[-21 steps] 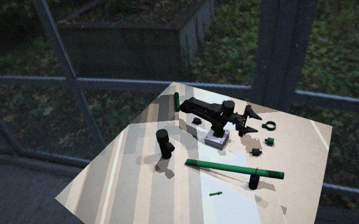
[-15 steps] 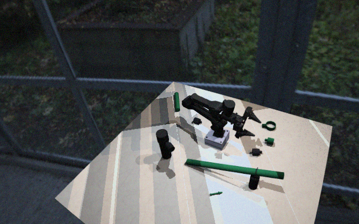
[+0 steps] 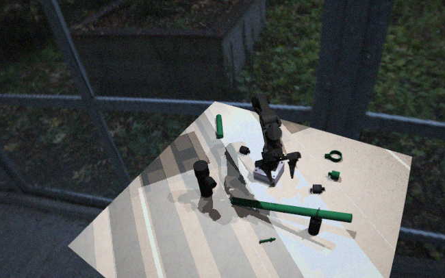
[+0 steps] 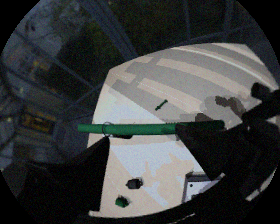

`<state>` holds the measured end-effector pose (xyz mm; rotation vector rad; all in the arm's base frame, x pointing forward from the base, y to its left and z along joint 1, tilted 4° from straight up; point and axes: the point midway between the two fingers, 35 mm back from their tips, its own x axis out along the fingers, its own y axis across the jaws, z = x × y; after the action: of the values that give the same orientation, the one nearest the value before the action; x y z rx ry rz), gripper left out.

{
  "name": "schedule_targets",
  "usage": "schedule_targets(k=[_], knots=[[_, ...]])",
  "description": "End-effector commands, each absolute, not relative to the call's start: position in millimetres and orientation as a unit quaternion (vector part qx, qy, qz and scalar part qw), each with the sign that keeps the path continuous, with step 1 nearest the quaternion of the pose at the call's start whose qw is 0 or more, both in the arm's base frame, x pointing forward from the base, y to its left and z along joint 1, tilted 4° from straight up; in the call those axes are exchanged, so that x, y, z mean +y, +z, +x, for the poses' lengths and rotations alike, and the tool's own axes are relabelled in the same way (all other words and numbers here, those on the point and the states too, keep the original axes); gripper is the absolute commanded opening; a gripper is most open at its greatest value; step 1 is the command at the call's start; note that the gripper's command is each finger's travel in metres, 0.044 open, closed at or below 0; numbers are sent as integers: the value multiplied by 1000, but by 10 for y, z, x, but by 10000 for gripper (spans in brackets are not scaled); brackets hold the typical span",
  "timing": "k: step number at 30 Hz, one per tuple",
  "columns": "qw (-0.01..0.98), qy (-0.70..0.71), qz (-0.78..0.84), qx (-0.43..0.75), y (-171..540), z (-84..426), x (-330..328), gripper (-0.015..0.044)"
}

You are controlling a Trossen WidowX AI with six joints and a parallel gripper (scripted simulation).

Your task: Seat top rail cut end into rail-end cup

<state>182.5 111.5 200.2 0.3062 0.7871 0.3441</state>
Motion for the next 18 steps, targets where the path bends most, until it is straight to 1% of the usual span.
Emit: schedule_targets(k=[1,7,13,18], knots=[[908,79,78,405,2069,2015,690,440],[884,-28,-8,466,2188,2118,33,440],[883,-29,-16,469,2192,2125,1,440],[876,-3,-111,470,2184,2243,-220,440]])
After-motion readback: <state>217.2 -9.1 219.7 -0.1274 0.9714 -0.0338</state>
